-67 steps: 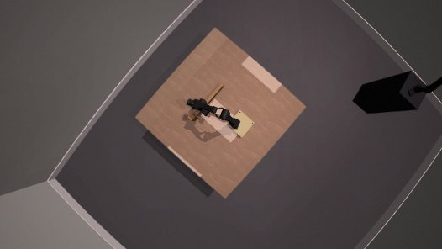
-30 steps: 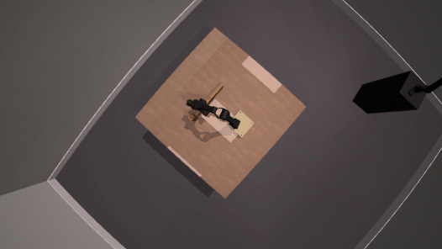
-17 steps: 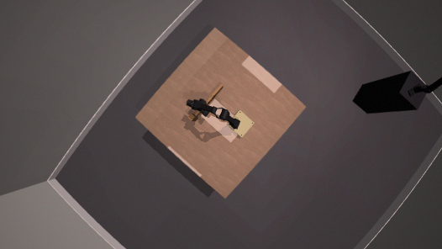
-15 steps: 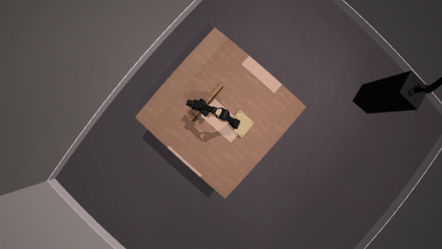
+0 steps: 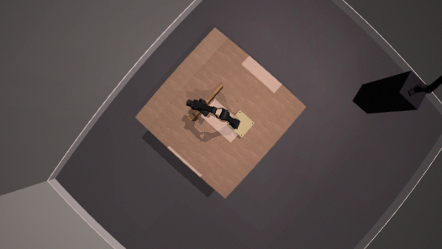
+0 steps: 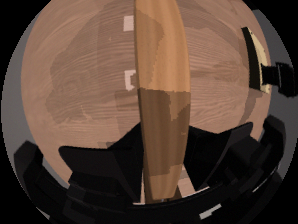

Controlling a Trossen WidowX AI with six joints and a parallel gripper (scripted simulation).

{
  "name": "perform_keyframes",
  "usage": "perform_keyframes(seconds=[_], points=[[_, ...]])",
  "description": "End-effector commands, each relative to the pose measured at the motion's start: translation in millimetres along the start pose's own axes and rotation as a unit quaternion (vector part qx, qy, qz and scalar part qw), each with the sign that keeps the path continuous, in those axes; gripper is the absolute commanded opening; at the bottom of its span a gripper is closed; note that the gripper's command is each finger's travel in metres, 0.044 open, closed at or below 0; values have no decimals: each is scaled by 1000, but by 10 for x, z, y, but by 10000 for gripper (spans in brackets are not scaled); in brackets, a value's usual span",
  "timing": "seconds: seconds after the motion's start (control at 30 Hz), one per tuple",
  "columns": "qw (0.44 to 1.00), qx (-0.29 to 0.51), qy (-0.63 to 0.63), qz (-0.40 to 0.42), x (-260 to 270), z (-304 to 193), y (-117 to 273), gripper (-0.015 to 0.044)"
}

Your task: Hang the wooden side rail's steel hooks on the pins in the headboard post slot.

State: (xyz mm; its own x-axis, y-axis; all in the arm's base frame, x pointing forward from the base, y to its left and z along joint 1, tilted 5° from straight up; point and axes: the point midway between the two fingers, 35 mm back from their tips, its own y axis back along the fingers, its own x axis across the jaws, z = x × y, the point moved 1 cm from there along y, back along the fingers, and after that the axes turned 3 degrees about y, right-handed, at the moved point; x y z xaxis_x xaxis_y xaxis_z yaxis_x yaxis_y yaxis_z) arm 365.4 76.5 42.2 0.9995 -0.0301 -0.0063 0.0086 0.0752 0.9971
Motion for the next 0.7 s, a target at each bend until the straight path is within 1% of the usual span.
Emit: perform_keyframes(seconds=[0.0,0.67], points=[[1000,2,-1,1,4,-12,-9,0],[1000,2,-1,1,4,-13,-42,0]])
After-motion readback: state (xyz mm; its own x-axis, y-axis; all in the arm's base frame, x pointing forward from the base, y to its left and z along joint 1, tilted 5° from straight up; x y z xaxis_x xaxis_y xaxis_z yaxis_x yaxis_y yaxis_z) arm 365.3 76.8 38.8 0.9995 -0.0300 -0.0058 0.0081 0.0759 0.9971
